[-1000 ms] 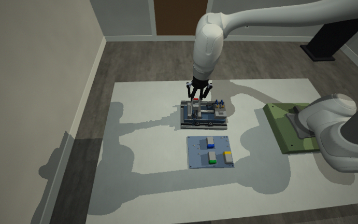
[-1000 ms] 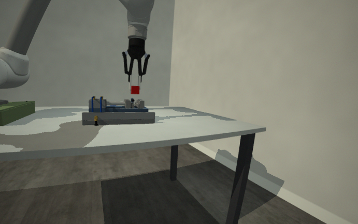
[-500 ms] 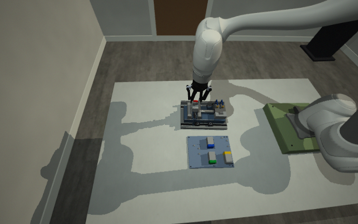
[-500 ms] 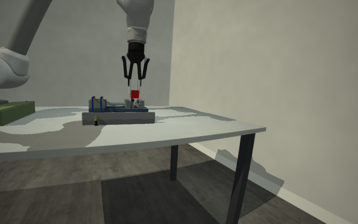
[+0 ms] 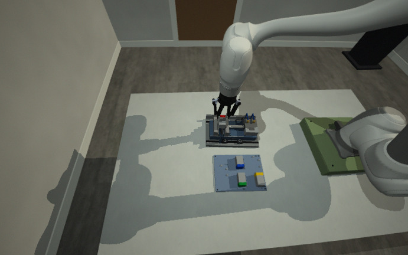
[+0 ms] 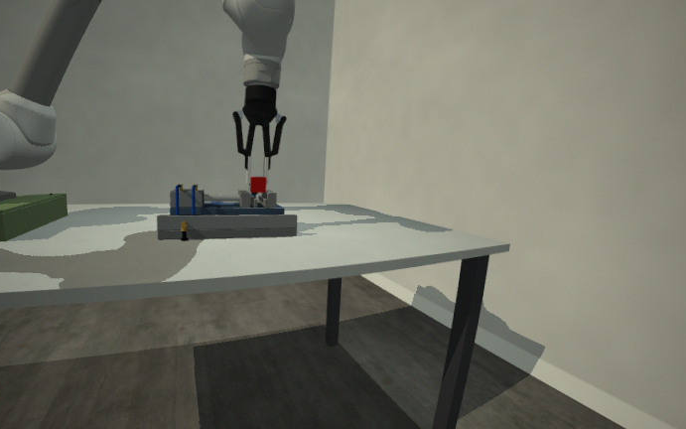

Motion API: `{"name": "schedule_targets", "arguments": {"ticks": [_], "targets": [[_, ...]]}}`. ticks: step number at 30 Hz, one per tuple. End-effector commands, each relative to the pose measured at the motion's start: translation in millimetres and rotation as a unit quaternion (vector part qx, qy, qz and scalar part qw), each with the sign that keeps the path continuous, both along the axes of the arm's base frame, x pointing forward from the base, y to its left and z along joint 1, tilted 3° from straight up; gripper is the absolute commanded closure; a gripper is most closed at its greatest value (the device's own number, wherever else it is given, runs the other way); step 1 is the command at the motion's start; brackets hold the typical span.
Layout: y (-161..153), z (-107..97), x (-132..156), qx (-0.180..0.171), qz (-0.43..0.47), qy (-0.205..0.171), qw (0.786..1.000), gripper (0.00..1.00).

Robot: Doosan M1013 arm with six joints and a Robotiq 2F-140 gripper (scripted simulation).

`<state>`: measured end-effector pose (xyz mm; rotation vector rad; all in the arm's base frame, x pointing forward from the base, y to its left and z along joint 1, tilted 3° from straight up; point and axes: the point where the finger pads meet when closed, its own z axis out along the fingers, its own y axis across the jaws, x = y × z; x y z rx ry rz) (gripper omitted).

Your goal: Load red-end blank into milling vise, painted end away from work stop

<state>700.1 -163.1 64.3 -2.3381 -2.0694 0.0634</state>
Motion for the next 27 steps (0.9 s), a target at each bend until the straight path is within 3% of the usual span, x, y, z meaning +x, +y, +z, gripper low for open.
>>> {"name": "schedule_targets", "arguments": {"ticks": [1, 27], "targets": [[0.0, 0.2, 0.0, 0.0, 0.0, 0.0, 1.0, 1.0], [-0.1, 3.7, 0.3, 0.0, 0.0, 0.0, 1.0, 1.0]]}}
